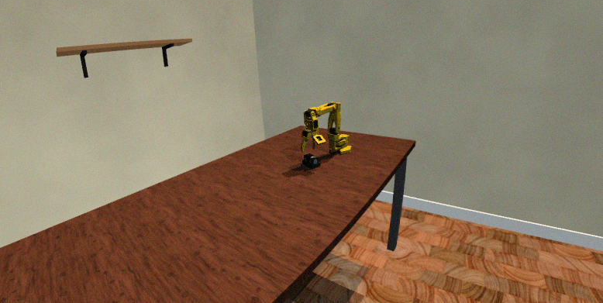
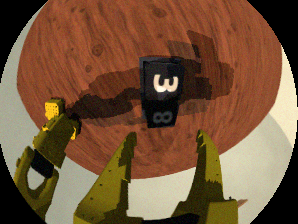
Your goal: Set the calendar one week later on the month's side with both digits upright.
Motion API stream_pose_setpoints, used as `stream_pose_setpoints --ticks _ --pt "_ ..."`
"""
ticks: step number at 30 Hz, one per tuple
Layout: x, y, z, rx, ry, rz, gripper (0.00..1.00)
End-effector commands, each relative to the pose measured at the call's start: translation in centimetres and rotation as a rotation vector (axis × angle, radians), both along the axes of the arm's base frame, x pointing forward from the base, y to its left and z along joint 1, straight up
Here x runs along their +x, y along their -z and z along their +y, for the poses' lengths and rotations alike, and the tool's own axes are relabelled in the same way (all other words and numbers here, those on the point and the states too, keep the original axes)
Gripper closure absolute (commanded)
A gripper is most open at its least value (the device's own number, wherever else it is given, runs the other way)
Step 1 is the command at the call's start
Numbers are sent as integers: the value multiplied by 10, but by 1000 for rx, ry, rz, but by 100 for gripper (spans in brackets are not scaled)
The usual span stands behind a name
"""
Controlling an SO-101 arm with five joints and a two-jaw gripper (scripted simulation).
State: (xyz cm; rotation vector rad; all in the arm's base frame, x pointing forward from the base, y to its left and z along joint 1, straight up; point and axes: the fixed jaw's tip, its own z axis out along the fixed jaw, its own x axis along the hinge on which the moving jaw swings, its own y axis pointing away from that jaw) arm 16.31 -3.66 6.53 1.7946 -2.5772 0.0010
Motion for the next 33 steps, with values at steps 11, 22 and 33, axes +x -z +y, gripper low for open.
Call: stream_pose_setpoints --ticks 11,22,33 --pt "5 14 -3 -5 20 -28 65" --pt "4 27 -3 -5 20 -28 65" --pt "4 33 -3 -5 20 -28 65"
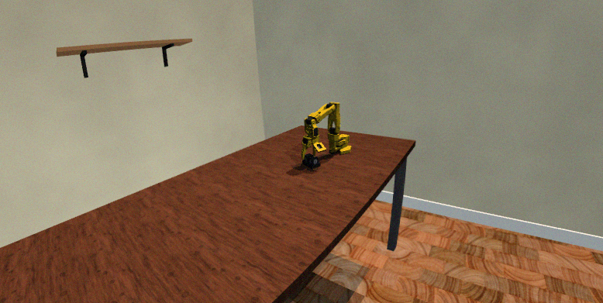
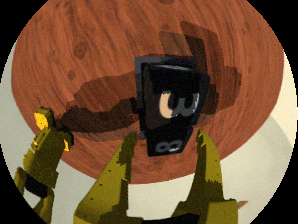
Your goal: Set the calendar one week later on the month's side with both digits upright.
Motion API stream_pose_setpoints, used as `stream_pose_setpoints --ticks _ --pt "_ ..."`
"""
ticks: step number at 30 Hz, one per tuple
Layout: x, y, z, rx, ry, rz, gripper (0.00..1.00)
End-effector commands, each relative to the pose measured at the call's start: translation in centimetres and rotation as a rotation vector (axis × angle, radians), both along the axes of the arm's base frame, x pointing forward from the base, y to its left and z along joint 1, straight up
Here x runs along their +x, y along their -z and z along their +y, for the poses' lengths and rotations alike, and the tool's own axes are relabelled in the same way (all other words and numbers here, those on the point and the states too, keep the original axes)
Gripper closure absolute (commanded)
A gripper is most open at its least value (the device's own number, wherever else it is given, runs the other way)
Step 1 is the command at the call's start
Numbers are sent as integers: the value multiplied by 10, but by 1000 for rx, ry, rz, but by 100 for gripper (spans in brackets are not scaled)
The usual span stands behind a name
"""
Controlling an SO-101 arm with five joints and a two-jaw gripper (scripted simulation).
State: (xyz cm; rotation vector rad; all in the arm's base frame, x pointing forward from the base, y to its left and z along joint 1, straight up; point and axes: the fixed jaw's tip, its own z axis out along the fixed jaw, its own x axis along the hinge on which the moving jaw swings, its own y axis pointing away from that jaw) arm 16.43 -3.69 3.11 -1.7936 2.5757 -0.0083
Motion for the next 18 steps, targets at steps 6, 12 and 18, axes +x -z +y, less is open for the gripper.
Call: stream_pose_setpoints --ticks 6,12,18 --pt "3 -1 -2 -4 20 -22 65" --pt "3 -1 -2 -4 20 -22 66" --pt "4 -1 -3 -4 20 -22 68"
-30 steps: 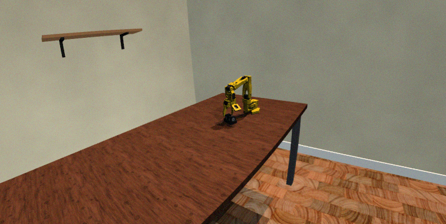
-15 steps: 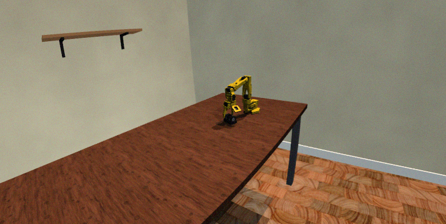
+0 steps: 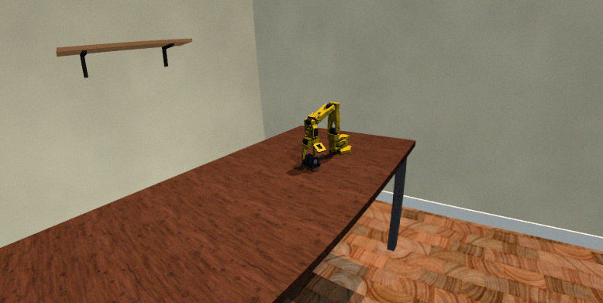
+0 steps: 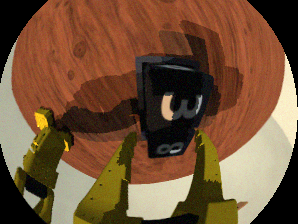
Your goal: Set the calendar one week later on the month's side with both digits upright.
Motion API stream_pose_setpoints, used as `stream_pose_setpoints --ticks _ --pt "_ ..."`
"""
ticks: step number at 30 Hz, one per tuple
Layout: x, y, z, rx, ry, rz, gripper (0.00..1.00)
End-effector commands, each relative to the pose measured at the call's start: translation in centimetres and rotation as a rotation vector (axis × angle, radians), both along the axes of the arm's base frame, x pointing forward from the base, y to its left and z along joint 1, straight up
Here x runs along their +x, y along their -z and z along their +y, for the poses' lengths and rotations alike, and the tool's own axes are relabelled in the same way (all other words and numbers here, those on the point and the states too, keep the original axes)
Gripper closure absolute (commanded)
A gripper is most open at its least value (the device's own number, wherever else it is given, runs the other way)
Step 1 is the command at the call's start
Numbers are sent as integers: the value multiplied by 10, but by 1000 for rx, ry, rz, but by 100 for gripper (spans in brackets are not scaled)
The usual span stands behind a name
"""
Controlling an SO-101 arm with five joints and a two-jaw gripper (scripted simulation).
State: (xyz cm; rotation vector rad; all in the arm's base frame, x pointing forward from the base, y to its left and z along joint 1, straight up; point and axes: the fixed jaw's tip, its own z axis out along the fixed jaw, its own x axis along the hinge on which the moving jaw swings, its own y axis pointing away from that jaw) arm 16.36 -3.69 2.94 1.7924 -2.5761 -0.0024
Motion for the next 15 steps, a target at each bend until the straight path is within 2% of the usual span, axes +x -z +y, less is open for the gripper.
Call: stream_pose_setpoints --ticks 1,15 --pt "5 -3 -3 -6 19 -31 69" --pt "10 -3 -5 -6 19 -31 77"
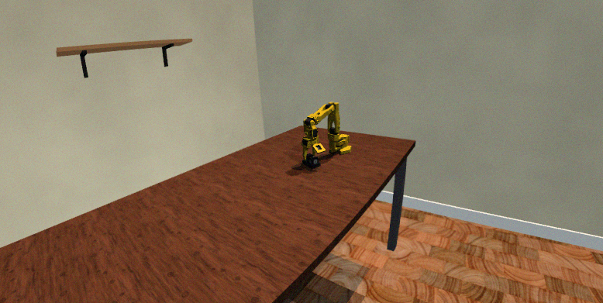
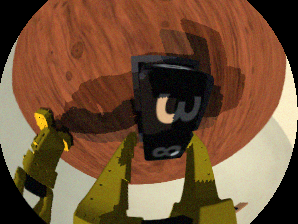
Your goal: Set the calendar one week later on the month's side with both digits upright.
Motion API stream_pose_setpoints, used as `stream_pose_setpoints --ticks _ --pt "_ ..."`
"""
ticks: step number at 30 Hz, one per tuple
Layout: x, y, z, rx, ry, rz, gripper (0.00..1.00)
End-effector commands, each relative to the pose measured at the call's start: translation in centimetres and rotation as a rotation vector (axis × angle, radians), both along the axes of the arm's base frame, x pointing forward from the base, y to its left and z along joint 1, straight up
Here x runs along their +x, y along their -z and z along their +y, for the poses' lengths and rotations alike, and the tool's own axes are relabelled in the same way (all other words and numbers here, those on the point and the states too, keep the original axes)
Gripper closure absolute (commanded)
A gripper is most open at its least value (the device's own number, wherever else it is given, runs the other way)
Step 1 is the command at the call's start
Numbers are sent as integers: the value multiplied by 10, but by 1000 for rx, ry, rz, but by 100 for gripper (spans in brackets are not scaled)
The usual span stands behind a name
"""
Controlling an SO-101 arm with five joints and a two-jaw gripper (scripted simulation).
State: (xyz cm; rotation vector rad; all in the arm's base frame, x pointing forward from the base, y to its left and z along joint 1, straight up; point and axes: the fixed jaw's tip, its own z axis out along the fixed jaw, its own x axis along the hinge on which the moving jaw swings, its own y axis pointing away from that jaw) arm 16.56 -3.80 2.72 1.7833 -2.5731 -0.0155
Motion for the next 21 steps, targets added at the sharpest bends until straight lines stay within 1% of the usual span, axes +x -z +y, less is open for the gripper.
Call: stream_pose_setpoints --ticks 1,12,21 --pt "8 -5 -4 -9 15 -42 78" --pt "10 -5 -5 -9 15 -42 82" --pt "11 -5 -5 -9 15 -42 83"
